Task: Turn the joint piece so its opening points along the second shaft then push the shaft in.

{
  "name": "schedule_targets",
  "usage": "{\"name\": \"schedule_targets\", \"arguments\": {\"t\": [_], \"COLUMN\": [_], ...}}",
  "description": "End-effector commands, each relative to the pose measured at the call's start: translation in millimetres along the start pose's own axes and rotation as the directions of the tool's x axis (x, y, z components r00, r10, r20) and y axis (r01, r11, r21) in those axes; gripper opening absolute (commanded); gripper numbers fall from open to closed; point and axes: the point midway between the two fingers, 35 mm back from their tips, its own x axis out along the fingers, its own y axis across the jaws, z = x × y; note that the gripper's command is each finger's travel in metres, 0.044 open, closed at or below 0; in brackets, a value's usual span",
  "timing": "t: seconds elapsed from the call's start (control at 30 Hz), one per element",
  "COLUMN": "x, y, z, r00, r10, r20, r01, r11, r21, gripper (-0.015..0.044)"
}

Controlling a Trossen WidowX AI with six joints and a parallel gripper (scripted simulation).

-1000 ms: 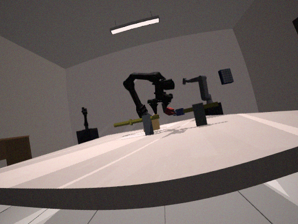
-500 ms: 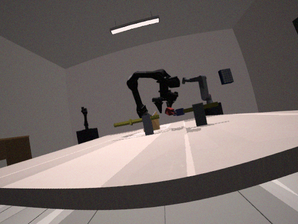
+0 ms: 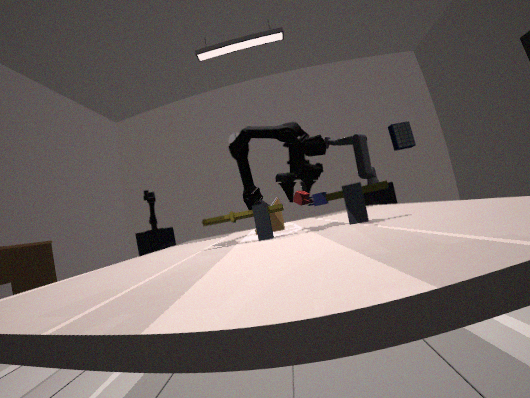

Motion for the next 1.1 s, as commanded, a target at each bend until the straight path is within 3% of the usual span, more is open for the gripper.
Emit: {"name": "schedule_targets", "arguments": {"t": [0.0,0.37,0.7,1.07], "x": [9.1,24.8,24.8,24.8], "y": [-0.4,-0.5,-0.5,-0.5], "z": [0.2,-0.1,-0.1,-0.1], "r00": [1.000,1.000,1.000,1.000], "r10": [-0.002,-0.003,-0.003,-0.003], "r20": [-0.007,-0.008,-0.008,-0.008], "r01": [0.002,0.003,0.003,0.003], "r11": [1.000,1.000,1.000,1.000], "r21": [-0.004,-0.004,-0.004,-0.004], "gripper": [0.0440,0.0440,0.0182,0.0182]}}
